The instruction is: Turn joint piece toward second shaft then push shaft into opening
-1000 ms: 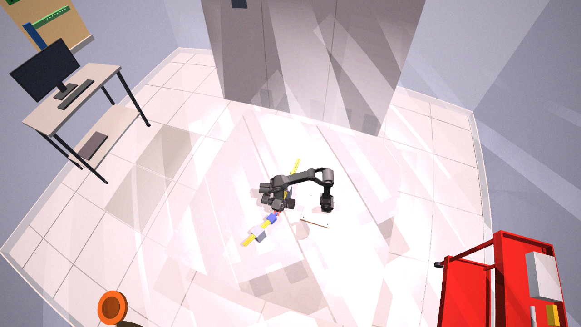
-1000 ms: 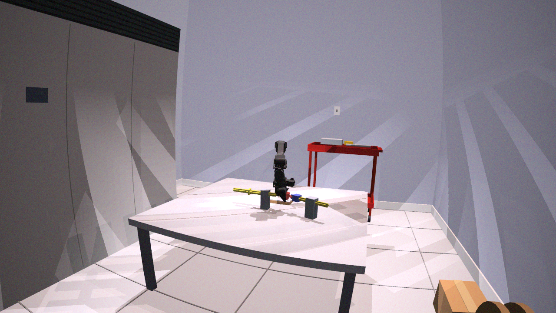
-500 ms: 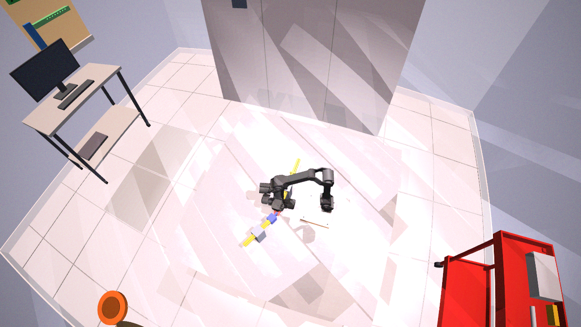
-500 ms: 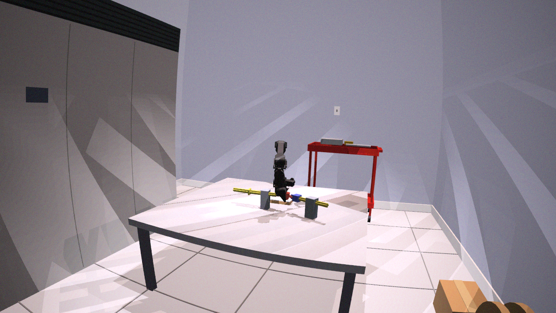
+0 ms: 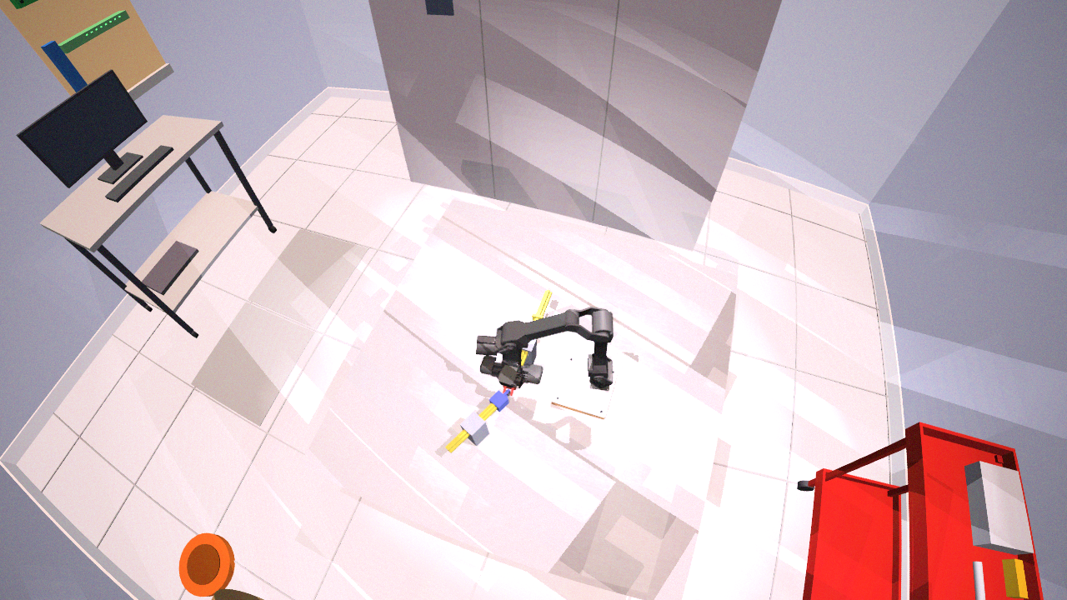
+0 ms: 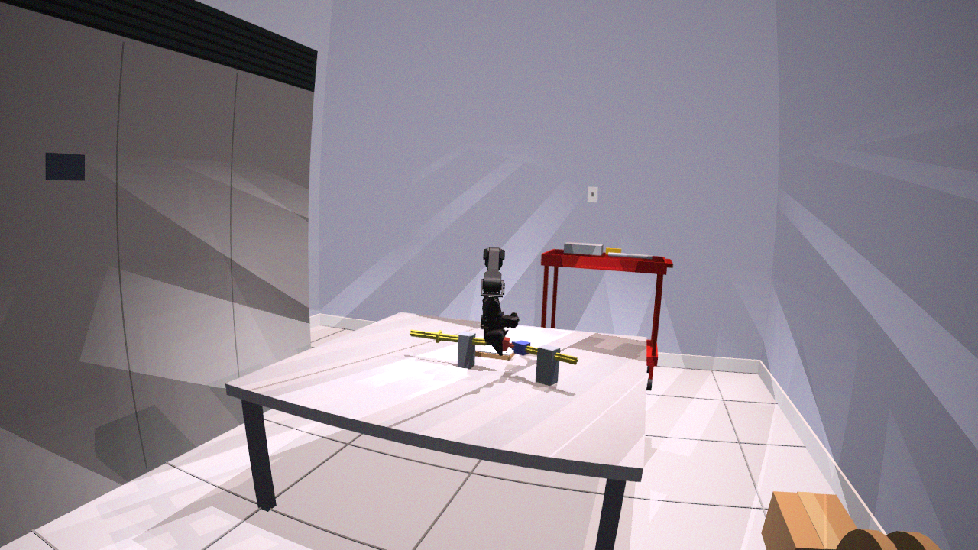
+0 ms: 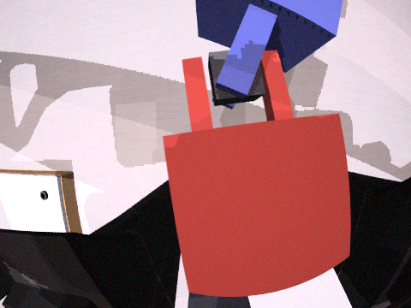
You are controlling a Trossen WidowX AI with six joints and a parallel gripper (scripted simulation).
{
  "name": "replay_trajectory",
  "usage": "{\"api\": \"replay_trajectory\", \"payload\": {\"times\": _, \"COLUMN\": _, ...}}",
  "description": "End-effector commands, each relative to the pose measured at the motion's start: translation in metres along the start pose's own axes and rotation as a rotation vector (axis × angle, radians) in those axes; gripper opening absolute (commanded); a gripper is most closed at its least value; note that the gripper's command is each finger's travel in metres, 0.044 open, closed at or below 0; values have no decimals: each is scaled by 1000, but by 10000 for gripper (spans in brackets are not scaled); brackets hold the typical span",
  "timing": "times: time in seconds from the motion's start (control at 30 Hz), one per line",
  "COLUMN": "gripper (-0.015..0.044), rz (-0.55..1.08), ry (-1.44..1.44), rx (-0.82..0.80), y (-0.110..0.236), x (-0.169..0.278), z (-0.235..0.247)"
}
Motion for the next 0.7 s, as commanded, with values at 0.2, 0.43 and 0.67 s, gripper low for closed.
{"api": "replay_trajectory", "payload": {"times": 0.2, "gripper": 440, "rz": 1, "ry": 1, "rx": 1, "y": 0, "x": 0, "z": 0}}
{"api": "replay_trajectory", "payload": {"times": 0.43, "gripper": 440, "rz": 1, "ry": 1, "rx": 1, "y": 0, "x": 0, "z": 0}}
{"api": "replay_trajectory", "payload": {"times": 0.67, "gripper": 440, "rz": 78, "ry": -4, "rx": -27, "y": 2, "x": -5, "z": -1}}
Point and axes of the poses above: the point midway between the two fingers, 35 mm back from their tips, its own y axis back along the fingers, its own z axis across the jaws, x = y × z, the point moved 5 cm from there along y, back along the fingers, and after that the axes turned 10 degrees about y, right-handed, at the moved point
